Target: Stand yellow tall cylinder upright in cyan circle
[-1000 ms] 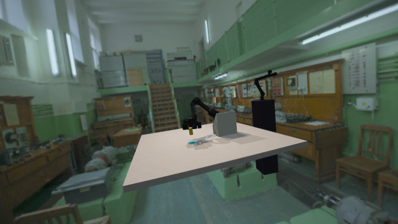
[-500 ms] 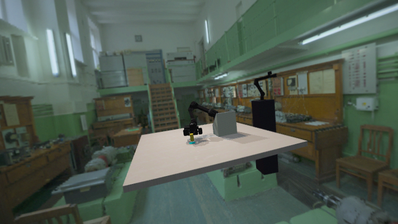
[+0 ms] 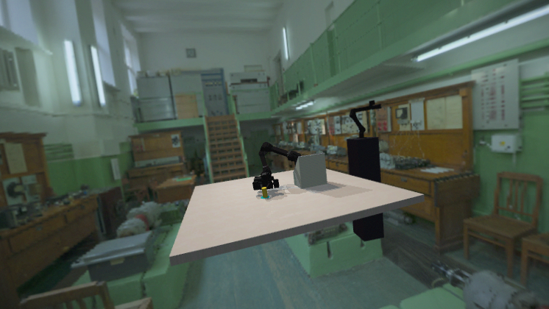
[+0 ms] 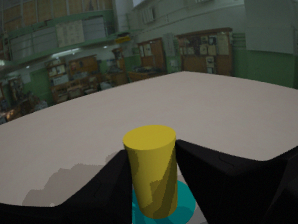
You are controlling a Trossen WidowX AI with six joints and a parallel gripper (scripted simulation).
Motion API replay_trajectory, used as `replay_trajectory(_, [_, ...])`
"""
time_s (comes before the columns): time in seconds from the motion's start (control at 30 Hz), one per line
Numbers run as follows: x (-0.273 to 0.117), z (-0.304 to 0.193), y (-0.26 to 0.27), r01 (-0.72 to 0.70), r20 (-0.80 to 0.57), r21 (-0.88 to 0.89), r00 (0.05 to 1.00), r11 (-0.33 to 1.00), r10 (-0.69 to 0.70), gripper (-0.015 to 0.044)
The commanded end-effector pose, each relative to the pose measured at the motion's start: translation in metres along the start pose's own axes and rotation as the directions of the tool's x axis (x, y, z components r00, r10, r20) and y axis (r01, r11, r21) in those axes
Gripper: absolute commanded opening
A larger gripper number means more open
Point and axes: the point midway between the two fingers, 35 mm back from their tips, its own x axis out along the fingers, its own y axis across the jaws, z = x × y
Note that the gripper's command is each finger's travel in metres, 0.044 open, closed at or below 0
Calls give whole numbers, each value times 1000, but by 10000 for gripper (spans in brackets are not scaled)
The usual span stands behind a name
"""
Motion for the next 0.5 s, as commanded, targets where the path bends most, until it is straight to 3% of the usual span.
replay_trajectory(0.0, [0, 1, -2, 2, 5, -6, 1000, 1000, -2, 105])
replay_trajectory(0.37, [0, 1, -2, 2, 5, -6, 1000, 1000, -2, 394])
replay_trajectory(0.47, [0, 1, -2, 2, 5, -6, 1000, 1000, -2, 400])
